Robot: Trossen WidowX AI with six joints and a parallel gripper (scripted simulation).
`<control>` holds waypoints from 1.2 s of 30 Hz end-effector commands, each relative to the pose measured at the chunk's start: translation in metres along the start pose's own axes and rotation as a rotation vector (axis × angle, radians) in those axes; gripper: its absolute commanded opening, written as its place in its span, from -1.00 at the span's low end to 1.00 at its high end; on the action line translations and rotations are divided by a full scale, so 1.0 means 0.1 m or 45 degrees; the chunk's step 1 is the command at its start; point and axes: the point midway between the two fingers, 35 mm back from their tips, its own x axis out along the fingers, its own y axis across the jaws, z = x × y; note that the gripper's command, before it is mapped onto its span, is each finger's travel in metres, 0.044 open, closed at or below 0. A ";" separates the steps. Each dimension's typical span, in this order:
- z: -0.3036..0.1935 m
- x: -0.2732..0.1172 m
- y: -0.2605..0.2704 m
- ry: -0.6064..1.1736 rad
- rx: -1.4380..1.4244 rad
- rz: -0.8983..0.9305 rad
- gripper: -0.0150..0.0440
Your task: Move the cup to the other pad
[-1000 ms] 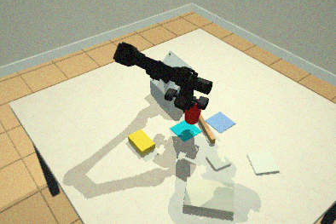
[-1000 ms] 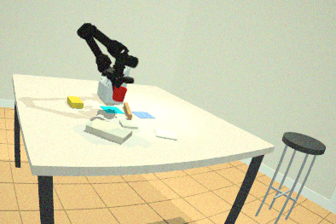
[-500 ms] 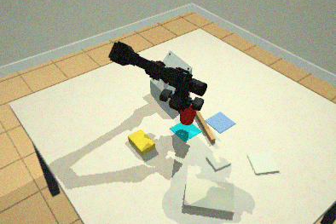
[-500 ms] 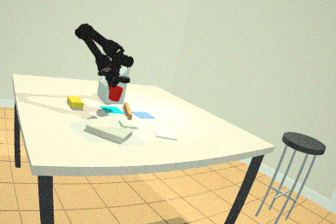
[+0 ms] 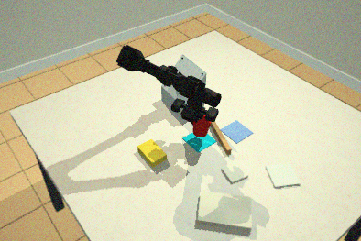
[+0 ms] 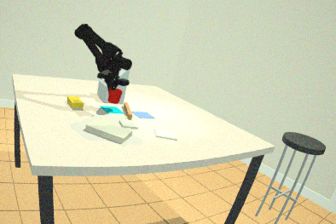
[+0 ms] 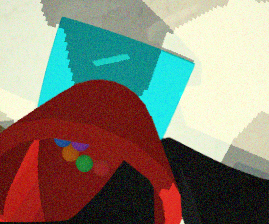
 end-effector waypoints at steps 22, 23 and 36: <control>0.00 0.29 -0.04 -0.004 -0.007 -0.009 -0.49; 0.00 0.30 -0.04 -0.004 -0.007 -0.009 -0.49; 0.01 0.35 -0.03 -0.004 0.000 -0.004 -0.49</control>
